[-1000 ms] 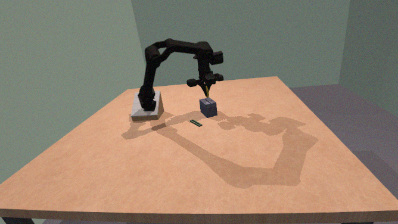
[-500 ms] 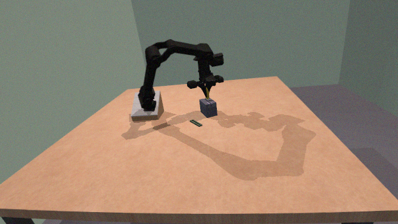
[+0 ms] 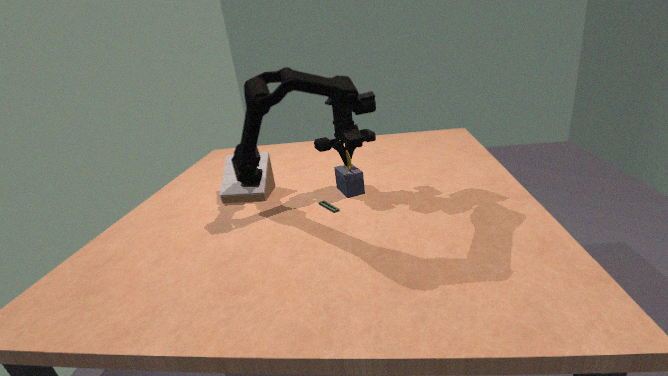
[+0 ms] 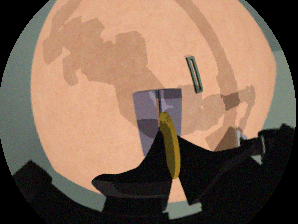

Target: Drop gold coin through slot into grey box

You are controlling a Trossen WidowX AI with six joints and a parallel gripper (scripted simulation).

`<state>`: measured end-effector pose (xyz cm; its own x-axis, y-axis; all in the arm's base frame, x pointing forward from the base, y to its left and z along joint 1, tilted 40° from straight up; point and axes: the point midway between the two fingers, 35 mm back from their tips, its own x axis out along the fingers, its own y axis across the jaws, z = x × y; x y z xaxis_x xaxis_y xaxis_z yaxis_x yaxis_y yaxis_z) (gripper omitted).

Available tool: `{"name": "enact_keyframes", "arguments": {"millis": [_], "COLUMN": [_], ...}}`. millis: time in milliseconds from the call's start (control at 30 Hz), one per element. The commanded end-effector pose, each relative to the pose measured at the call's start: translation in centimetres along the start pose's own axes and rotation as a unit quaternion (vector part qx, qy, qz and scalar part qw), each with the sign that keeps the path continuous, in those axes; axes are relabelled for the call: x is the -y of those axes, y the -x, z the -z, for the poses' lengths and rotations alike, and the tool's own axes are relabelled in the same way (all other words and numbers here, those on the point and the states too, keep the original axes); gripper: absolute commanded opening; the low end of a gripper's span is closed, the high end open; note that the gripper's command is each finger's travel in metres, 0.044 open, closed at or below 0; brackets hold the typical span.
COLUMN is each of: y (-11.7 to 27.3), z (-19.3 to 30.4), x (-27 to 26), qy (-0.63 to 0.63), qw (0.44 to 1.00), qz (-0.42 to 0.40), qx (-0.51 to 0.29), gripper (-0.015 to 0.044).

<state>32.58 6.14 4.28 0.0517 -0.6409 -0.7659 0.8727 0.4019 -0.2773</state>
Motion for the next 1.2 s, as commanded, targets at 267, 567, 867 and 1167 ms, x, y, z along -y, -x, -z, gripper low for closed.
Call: {"name": "enact_keyframes", "arguments": {"millis": [267,567,867,1167], "y": [0.0,1.5,6.2,6.2], "z": [0.0,0.0,-0.1,-0.1], "x": [0.0,0.0,0.4,0.4], "qy": [0.000,0.000,0.002,0.002], "qw": [1.000,1.000,1.000,1.000], "qz": [0.000,0.000,0.001,0.001], "qx": [0.000,0.000,0.002,0.002], "gripper": [0.0161,0.0292,0.0440,0.0440]}}
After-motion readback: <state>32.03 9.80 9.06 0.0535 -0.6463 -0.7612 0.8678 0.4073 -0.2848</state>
